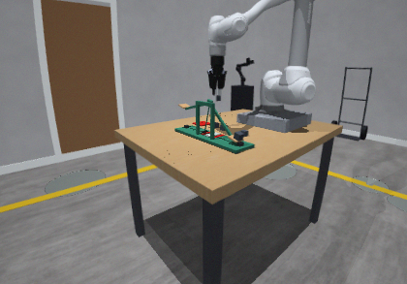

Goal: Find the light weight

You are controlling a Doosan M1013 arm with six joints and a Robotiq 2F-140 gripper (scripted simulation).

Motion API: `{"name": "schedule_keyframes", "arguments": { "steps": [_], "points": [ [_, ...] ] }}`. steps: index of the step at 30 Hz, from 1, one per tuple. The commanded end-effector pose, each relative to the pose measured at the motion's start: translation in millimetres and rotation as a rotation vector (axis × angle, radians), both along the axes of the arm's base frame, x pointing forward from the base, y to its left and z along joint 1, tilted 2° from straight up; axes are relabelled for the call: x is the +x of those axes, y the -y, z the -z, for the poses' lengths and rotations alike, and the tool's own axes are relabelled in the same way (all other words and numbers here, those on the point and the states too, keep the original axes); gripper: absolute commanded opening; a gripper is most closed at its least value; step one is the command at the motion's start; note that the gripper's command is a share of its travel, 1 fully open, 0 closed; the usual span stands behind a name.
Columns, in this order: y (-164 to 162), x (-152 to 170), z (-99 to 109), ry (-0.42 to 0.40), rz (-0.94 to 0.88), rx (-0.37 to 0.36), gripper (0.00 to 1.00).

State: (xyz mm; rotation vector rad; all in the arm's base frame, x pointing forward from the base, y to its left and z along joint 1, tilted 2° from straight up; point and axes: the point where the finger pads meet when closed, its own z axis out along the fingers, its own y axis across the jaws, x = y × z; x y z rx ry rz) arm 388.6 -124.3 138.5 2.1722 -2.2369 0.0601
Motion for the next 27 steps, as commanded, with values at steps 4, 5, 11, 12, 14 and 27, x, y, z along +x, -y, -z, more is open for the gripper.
{"name": "schedule_keyframes", "arguments": {
  "steps": [4, 5, 11, 12, 14, 27],
  "points": [
    [49.6, -0.7, -36.5, 0.0, -0.003, 0.008, 0.24],
    [56.5, -0.9, -41.7, 0.0, -0.003, 0.008, 0.24],
    [76.5, -1.3, -56.4, 0.0, -0.003, 0.008, 0.24],
    [76.9, -1.3, -56.6, 0.0, -0.003, 0.008, 0.24],
    [77.2, 0.5, -56.9, 0.0, -0.003, 0.008, 0.24],
    [81.4, 165.8, -57.7, 0.0, -0.003, 0.008, 0.24]
  ]
}}
